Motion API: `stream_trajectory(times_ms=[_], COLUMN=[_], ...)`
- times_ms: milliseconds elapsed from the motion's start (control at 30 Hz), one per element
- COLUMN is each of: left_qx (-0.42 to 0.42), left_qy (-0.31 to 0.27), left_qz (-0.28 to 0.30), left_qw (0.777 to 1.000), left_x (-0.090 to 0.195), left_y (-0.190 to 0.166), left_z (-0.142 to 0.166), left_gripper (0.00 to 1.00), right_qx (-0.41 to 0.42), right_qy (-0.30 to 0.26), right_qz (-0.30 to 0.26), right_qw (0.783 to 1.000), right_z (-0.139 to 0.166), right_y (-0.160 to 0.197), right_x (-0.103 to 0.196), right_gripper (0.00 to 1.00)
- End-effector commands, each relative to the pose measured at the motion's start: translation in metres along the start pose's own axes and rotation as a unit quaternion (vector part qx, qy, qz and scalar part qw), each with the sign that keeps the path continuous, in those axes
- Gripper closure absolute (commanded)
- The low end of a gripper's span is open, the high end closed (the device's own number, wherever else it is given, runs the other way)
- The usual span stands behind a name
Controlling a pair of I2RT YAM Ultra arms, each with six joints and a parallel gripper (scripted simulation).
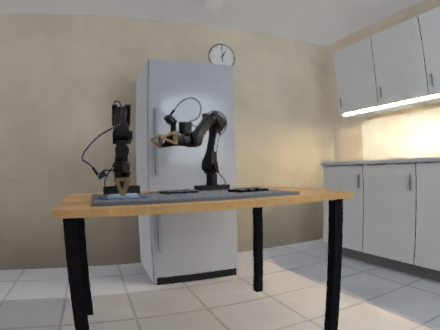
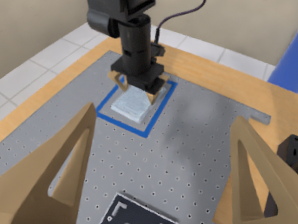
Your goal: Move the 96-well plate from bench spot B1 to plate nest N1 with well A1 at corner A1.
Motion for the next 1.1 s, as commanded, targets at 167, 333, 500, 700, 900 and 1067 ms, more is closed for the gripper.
stream_trajectory(times_ms=[167,333,500,700,900,1067], left_qx=[0.001,0.001,0.001,0.006,0.013,0.016], left_qy=[-0.017,-0.017,-0.017,-0.010,0.061,0.101], left_qz=[0.006,0.006,0.006,0.005,-0.015,-0.029], left_qw=[1.000,1.000,1.000,1.000,0.998,0.994], left_x=[0.002,0.002,0.002,0.004,0.011,0.029], left_y=[-0.003,-0.003,-0.003,-0.003,-0.001,-0.001], left_z=[-0.010,-0.010,-0.010,-0.009,-0.004,-0.016], left_gripper=[0.00,0.00,0.00,0.00,0.00,0.00], right_qx=[-0.009,-0.008,-0.008,-0.016,-0.036,-0.037], right_qy=[0.001,-0.001,-0.001,0.003,0.012,0.019], right_qz=[0.001,-0.006,-0.006,-0.010,-0.014,-0.017], right_qw=[1.000,1.000,1.000,1.000,0.999,0.999], right_z=[-0.001,-0.002,-0.001,0.000,0.035,0.069], right_y=[0.000,0.002,0.002,0.002,-0.007,-0.017], right_x=[0.004,0.033,0.052,0.055,0.053,0.053], right_gripper=[0.22,0.22,0.22,0.22,0.22,0.22])
Point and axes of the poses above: on each arm, the point where the finger pads meet when closed, its own x axis back along the fingers, its own y axis across the jaws, z = x × y, the point moved 8 cm from there along x, back along the fingers, and after that the axes turned 9 degrees about x, right-handed, at the moved point
